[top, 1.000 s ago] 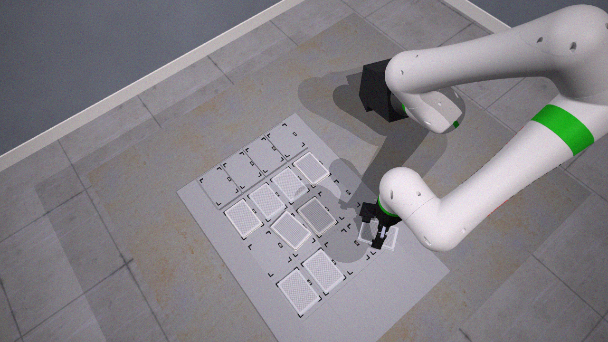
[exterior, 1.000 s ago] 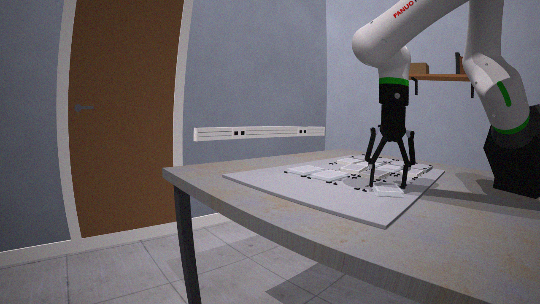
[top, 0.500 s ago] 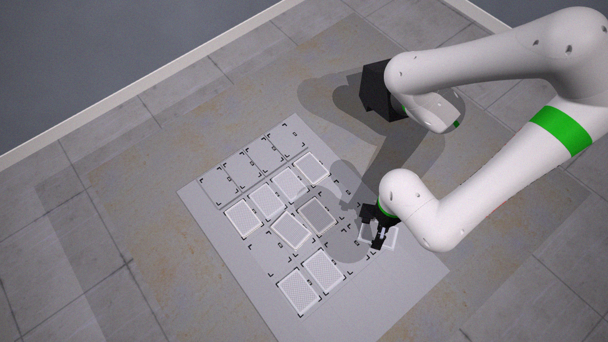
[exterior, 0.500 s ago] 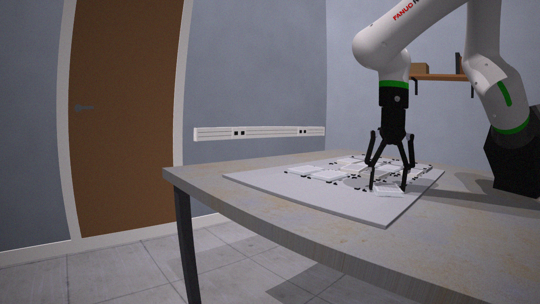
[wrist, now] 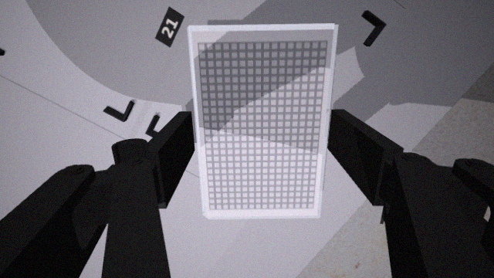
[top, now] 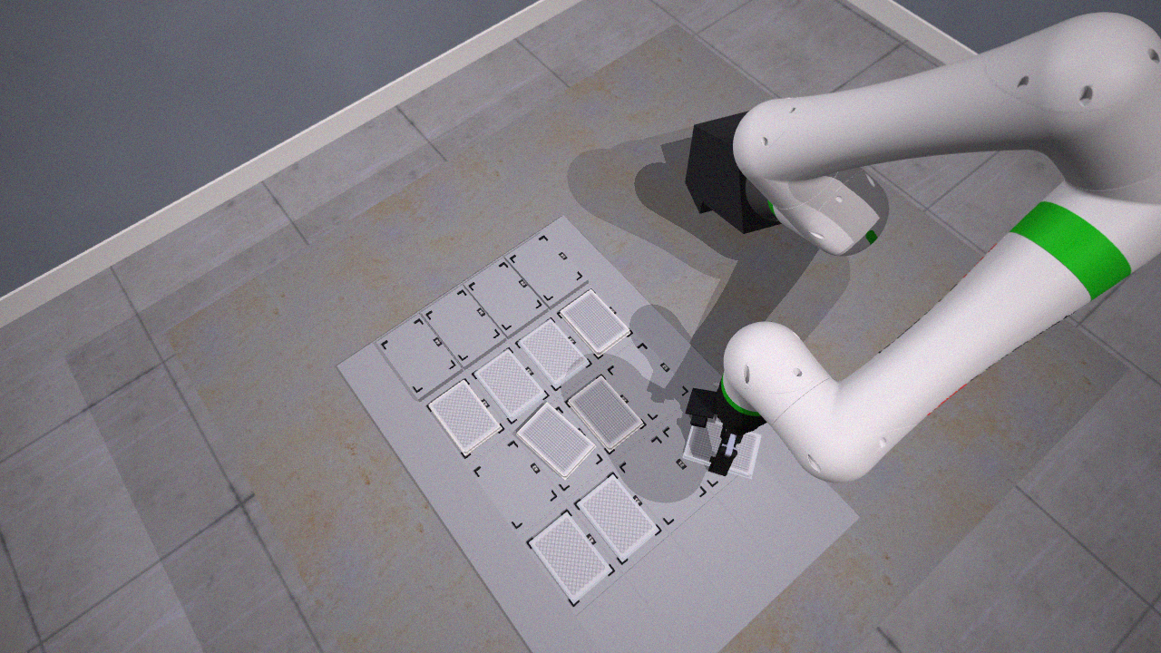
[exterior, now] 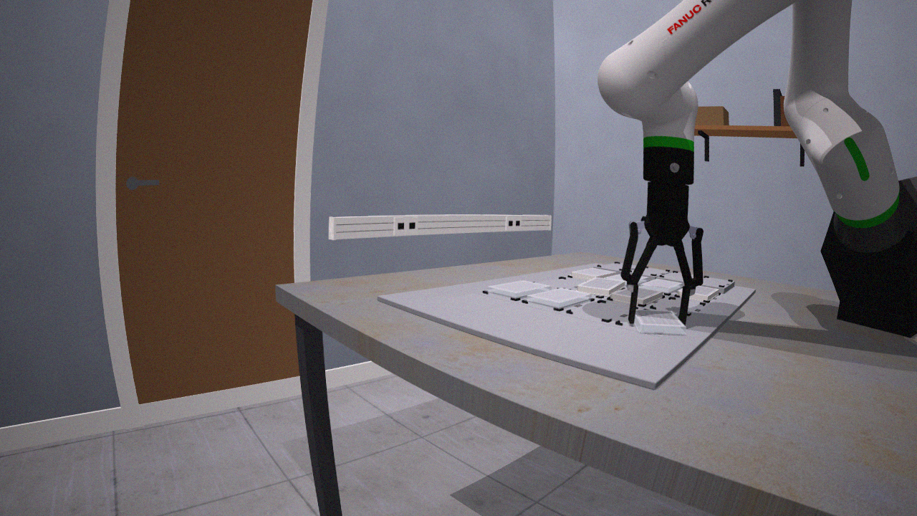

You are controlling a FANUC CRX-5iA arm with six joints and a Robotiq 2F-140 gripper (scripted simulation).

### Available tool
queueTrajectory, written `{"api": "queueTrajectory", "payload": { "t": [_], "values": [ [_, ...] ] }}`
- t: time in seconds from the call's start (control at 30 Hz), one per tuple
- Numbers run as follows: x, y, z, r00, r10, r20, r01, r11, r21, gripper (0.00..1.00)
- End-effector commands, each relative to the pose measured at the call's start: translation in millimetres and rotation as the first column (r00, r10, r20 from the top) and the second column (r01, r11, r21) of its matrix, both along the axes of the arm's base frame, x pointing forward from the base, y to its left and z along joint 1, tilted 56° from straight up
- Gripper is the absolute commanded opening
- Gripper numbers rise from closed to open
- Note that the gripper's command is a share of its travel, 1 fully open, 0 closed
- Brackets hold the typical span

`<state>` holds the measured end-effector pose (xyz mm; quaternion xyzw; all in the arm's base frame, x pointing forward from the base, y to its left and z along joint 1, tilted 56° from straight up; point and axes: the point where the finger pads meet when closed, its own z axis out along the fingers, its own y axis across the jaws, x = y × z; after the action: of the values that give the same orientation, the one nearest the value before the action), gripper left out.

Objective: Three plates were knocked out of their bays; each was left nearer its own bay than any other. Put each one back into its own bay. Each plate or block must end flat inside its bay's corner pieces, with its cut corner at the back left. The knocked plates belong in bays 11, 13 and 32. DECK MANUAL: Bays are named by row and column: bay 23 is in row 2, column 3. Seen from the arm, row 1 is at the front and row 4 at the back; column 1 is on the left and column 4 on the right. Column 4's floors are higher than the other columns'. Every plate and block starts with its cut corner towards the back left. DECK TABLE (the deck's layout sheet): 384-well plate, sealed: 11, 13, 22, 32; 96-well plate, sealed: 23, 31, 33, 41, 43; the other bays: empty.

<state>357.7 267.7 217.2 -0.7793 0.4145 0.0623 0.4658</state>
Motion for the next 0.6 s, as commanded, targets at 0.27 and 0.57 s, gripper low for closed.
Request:
{"api": "queueTrajectory", "payload": {
  "t": [0.27, 0.57],
  "values": [
    [0.3, -0.4, 0.4, 1.0, -0.001, 0.001, 0.001, 1.0, 0.0, 0.62],
    [0.3, -0.4, 0.4, 1.0, -0.001, 0.001, 0.001, 1.0, 0.0, 0.61]
  ]
}}
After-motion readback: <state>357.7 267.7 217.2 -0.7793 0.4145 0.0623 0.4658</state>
